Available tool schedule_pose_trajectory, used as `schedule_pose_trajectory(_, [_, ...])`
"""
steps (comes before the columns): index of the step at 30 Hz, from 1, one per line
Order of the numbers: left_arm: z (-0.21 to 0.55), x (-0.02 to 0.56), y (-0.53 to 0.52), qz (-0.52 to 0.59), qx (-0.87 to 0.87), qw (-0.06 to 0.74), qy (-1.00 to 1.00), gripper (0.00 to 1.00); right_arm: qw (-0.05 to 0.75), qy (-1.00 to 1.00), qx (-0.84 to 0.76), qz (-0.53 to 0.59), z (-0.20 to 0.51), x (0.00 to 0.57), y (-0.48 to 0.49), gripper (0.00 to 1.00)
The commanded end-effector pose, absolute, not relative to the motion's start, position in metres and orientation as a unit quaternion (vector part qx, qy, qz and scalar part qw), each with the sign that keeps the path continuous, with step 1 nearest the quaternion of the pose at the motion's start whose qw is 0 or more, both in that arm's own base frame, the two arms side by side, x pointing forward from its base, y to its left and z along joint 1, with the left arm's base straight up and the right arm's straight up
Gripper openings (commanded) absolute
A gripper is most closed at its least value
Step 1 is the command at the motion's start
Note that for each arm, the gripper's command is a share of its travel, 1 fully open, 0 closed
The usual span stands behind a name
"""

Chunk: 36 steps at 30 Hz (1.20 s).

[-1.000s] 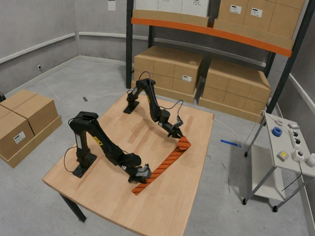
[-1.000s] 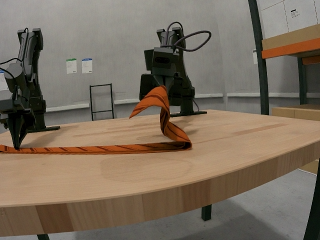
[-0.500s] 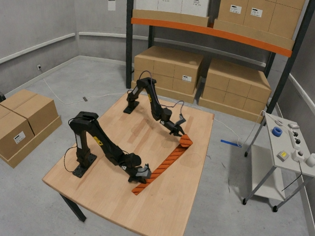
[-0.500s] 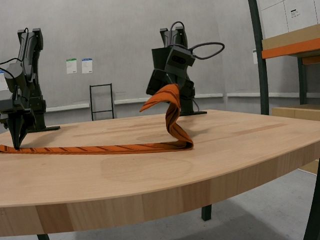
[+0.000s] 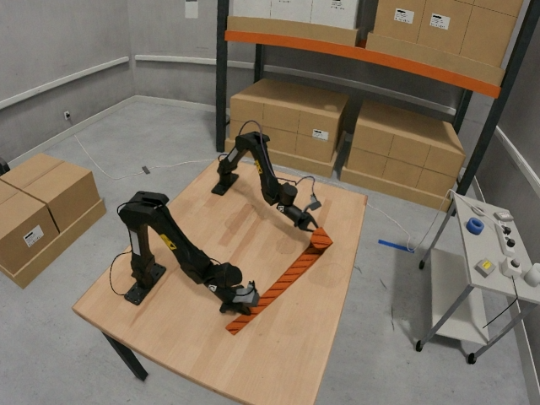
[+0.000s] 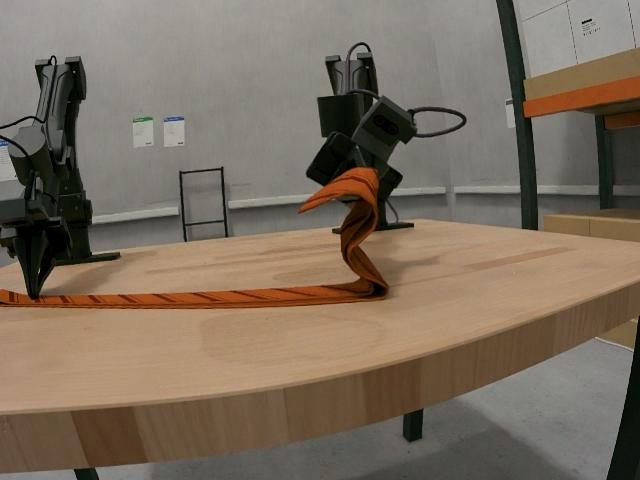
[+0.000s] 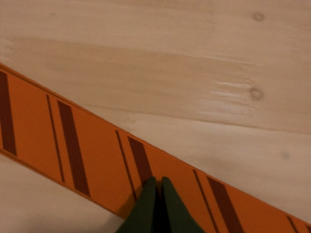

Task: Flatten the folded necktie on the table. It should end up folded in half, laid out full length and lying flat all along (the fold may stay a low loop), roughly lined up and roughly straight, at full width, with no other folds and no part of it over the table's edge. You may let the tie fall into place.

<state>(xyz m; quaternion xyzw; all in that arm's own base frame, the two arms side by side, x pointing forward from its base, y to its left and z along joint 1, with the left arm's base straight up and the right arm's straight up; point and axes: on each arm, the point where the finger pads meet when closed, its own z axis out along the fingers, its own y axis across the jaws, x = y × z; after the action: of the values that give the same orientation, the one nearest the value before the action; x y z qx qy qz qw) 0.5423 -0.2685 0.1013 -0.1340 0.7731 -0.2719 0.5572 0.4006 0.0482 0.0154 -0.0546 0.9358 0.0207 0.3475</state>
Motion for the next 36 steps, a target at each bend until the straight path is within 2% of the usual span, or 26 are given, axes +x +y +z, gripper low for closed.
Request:
schedule_pose_trajectory(1, [0.114, 0.543, -0.261, -0.305, -0.166, 0.551, 0.759, 0.02, 0.341, 0.938, -0.057, 0.021, 0.009, 0.398, 0.046, 0.04])
schedule_pose_trajectory(36, [0.102, 0.554, -0.220, -0.443, -0.366, 0.447, 0.686, 0.02, 0.341, 0.938, -0.057, 0.021, 0.009, 0.398, 0.046, 0.04])
